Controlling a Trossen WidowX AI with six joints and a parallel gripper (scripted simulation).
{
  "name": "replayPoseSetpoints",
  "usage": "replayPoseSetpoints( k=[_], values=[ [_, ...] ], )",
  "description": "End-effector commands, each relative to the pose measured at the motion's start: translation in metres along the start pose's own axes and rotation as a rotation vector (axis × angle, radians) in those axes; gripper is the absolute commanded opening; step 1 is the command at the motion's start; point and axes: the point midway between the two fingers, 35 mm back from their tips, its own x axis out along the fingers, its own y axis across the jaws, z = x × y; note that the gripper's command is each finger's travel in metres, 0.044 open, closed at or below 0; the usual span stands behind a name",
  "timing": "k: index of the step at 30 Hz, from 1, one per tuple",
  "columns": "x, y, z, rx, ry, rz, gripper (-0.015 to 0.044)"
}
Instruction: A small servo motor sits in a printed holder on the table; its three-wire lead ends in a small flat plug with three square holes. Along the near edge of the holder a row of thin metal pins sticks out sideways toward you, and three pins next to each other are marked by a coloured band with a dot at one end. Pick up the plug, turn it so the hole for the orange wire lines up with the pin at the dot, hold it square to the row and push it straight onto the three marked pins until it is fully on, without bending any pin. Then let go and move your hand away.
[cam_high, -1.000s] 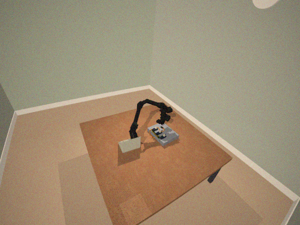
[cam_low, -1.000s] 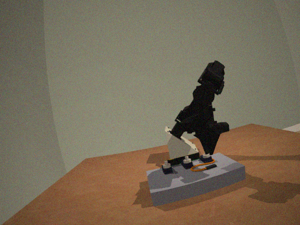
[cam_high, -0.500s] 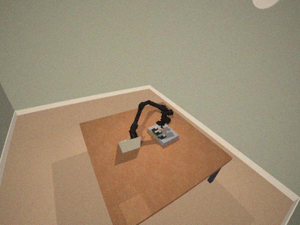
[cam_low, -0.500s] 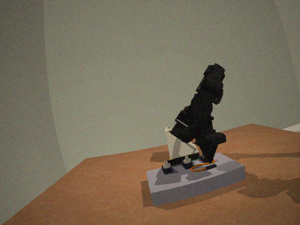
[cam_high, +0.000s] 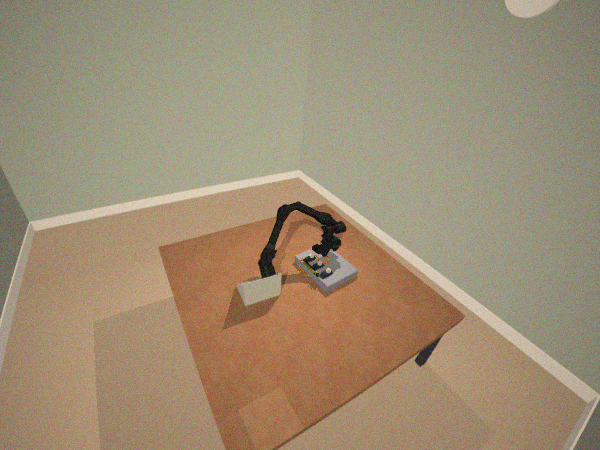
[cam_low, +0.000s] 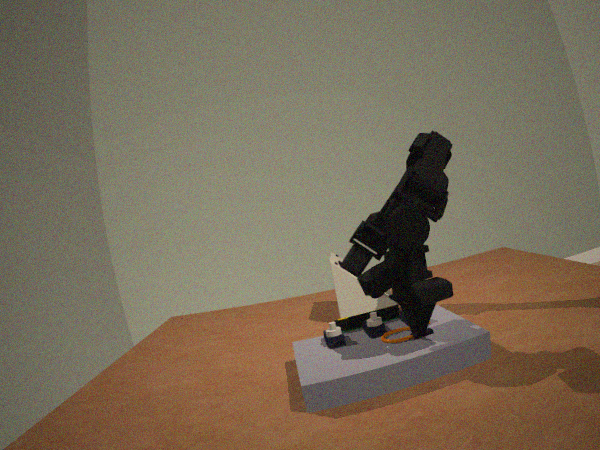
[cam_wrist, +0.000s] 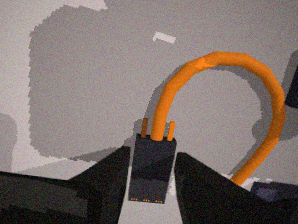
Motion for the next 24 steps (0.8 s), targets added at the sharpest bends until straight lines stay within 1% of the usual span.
replayPoseSetpoints(
  k=[1,2,8,12,18,24],
  values=[
    [0.002,0.000,0.001,0.008,0.003,0.001,0.0062],
    [0.002,0.000,0.001,0.008,0.003,0.001,0.0036],
    [0.001,0.000,0.001,0.008,0.003,0.001,0.0000],
    [-0.013,0.000,0.001,0.008,0.001,0.001,0.0000],
    [-0.052,0.000,0.001,0.008,0.000,0.000,0.0000],
    [-0.058,-0.004,0.005,0.040,-0.002,0.001,0.0000]
  ],
)
